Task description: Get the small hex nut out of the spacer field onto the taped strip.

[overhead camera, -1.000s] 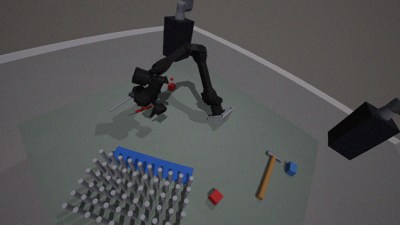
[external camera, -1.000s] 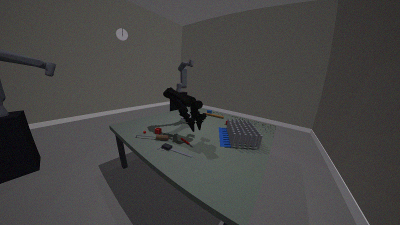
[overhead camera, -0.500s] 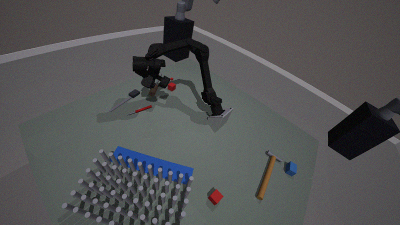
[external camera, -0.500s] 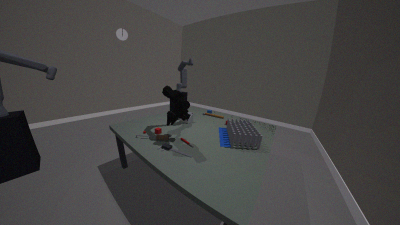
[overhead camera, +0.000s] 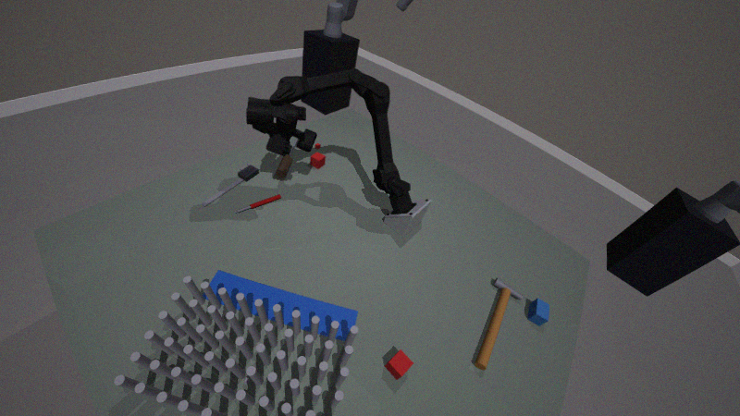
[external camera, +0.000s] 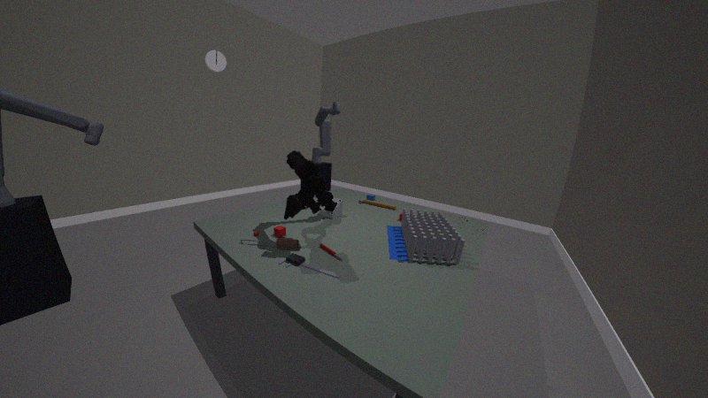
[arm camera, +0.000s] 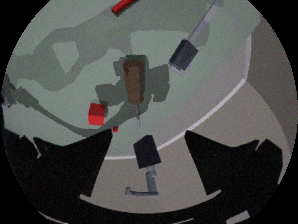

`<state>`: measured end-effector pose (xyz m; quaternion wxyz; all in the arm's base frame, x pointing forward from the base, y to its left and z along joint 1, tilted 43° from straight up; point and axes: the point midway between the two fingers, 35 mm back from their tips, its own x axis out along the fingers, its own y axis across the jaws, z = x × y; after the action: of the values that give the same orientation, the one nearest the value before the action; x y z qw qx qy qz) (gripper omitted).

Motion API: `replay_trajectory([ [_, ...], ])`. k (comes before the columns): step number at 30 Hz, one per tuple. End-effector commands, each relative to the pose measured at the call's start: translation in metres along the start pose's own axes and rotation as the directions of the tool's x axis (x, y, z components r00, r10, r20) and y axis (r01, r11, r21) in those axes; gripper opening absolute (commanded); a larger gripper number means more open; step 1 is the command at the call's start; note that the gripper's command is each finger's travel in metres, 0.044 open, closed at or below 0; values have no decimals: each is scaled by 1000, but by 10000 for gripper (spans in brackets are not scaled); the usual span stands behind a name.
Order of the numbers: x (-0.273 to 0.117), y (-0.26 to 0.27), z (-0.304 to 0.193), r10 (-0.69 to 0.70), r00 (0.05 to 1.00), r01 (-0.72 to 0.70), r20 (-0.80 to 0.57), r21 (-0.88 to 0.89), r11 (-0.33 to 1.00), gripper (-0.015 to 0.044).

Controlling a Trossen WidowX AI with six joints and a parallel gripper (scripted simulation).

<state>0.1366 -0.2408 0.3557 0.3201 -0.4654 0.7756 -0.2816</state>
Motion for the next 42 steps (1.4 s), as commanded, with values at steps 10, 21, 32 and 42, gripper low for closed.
replay_trajectory([
  [10,41,6,18,-10,1000,9,-8,-10,1000,440],
  [21,42,5,18,-4,1000,4,4,53,999,440],
  [32,55,-1,17,92,976,-216,195,867,450,440],
  [42,58,-1,14,165,930,-292,329,932,-214,440],
])
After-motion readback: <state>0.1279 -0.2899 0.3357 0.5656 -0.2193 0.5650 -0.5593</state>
